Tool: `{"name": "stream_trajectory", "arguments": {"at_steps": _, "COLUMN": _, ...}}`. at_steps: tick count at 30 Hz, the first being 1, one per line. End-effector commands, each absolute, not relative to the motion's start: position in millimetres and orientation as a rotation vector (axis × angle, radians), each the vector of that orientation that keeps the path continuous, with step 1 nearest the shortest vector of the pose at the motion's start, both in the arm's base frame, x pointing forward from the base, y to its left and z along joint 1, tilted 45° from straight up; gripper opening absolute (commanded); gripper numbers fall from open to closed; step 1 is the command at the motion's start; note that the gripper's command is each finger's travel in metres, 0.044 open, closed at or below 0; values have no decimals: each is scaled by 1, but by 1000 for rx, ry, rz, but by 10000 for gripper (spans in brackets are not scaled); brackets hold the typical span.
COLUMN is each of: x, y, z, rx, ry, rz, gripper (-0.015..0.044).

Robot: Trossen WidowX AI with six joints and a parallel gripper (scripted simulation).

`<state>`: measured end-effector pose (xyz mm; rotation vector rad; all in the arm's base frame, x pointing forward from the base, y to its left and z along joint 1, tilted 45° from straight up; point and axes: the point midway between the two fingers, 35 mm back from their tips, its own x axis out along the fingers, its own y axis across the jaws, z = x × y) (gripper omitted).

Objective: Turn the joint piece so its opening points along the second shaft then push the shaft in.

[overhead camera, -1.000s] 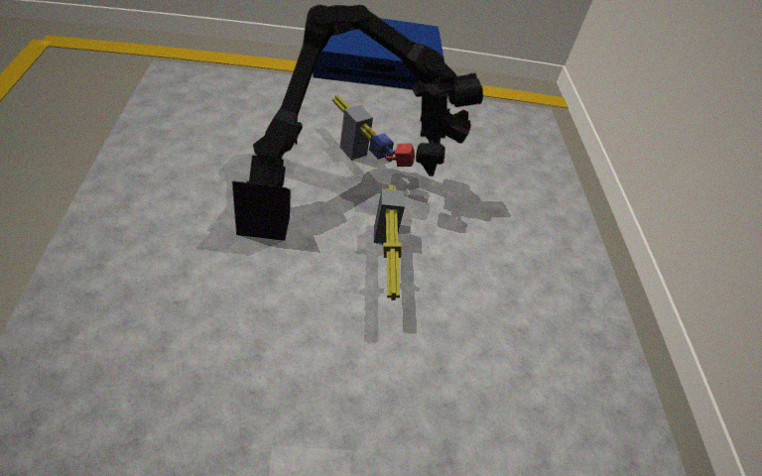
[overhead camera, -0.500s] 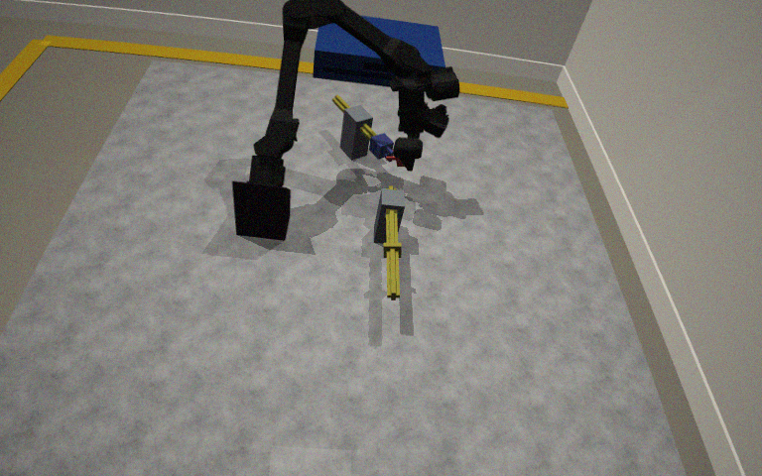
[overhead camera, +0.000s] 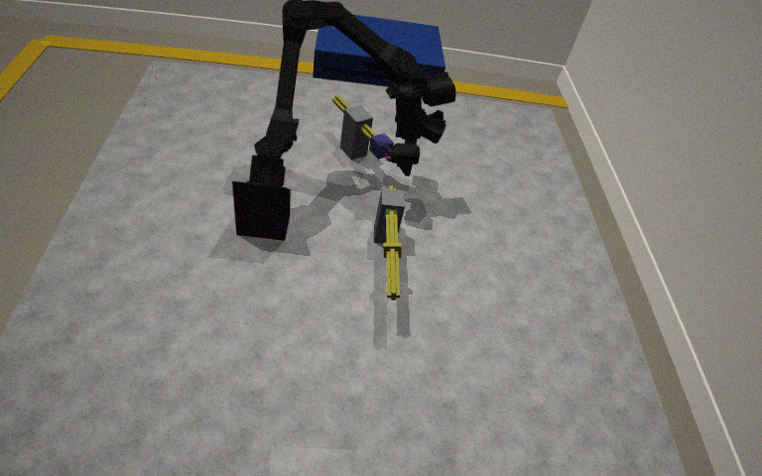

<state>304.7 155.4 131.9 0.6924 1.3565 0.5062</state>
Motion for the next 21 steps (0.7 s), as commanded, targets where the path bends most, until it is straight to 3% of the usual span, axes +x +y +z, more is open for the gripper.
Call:
{"name": "stream_trajectory", "arguments": {"at_steps": 1, "x": 305, "y": 160, "z": 127, "rx": 693, "ry": 1357, "rz": 500, "gripper": 440}}
{"name": "stream_trajectory", "arguments": {"at_steps": 6, "x": 306, "y": 164, "z": 123, "rx": 693, "ry": 1357, "rz": 500, "gripper": 440}}
{"name": "stream_trajectory", "arguments": {"at_steps": 16, "x": 306, "y": 164, "z": 123, "rx": 693, "ry": 1357, "rz": 500, "gripper": 182}}
{"name": "stream_trajectory", "arguments": {"at_steps": 21, "x": 306, "y": 164, "z": 123, "rx": 693, "ry": 1357, "rz": 500, "gripper": 182}}
